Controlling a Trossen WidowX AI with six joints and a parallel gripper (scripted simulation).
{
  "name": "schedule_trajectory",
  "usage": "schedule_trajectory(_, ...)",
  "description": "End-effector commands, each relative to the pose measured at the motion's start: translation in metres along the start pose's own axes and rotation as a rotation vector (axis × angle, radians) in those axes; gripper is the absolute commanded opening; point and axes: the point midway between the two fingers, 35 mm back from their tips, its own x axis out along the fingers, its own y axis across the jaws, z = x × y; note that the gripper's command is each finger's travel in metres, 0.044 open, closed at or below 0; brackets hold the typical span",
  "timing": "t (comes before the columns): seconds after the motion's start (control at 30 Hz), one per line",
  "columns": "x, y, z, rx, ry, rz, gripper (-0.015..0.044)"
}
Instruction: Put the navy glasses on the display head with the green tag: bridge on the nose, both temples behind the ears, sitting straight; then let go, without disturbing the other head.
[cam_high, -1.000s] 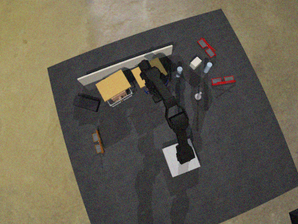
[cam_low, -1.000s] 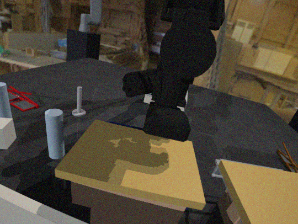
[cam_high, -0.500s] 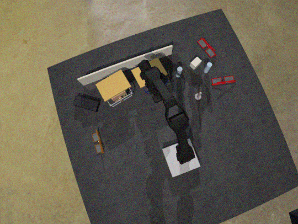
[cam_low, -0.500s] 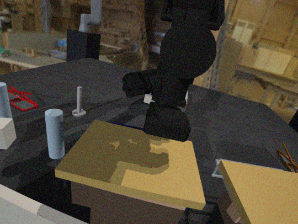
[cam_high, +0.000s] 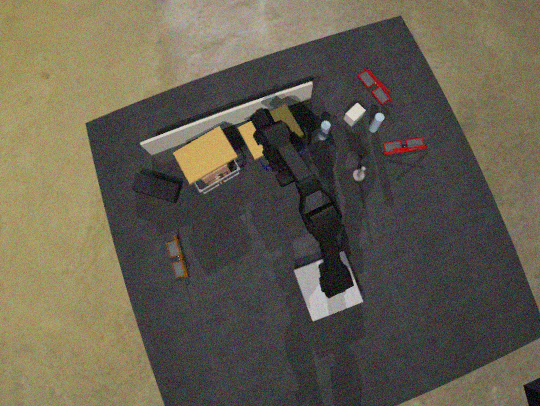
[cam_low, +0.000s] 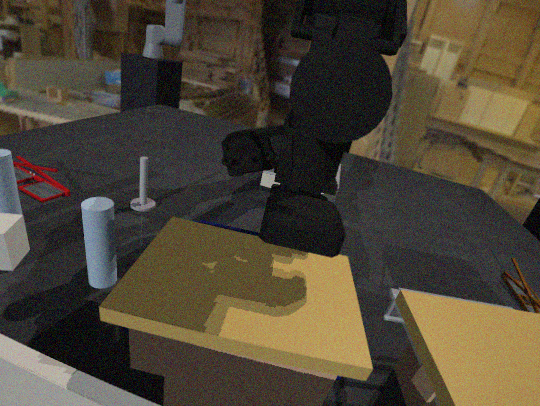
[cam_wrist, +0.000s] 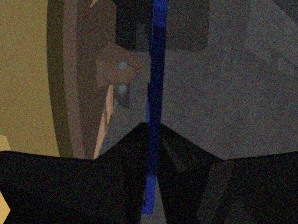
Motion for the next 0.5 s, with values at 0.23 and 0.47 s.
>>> schedule_trajectory(0.23, 0.0008, 0.0001, -0.0006, 0.005, 0.004, 0.000, 0.0000)
schedule_trajectory(0.47, 0.0020, 0.0000, -0.0007, 0.005, 0.004, 0.000, 0.0000)
